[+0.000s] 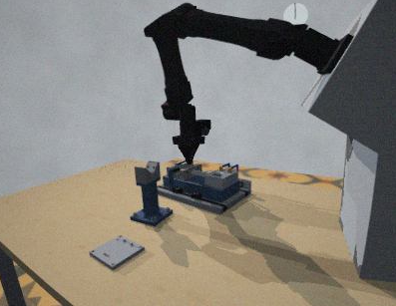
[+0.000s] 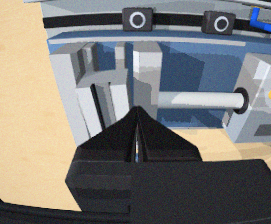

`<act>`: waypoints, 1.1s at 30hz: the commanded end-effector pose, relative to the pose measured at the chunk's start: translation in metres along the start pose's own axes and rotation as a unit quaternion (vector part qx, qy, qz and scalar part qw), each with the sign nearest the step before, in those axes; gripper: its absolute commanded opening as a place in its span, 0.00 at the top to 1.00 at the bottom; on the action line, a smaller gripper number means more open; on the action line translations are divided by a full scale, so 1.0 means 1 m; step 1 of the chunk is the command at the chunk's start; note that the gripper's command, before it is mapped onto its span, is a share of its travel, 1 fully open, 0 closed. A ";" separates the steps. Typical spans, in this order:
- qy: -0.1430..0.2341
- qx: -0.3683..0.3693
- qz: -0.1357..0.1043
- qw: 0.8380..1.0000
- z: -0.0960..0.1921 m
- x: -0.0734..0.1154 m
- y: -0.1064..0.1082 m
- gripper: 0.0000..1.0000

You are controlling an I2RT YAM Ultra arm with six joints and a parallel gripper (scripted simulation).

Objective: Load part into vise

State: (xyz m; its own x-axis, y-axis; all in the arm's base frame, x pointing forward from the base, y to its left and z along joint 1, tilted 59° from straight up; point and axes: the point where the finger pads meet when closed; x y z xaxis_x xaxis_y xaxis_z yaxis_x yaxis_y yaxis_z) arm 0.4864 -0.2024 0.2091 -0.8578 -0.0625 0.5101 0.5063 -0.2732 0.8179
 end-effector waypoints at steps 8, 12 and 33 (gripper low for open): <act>-0.006 -0.003 -0.001 1.000 -0.002 -0.001 0.009 1.00; -0.006 -0.002 -0.003 1.000 -0.003 -0.001 0.011 1.00; -0.008 0.003 -0.013 1.000 -0.002 0.004 0.020 1.00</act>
State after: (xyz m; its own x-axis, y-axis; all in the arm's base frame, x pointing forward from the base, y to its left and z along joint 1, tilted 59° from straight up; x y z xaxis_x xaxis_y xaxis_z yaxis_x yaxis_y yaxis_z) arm 0.4885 -0.2034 0.2096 -0.8525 -0.0656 0.5186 0.5147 -0.2780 0.8111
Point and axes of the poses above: the point where the finger pads meet when closed, its own x axis back along the fingers, its own y axis across the jaws, z = x × y, and after that the axes turned 2 degrees about x, right-handed
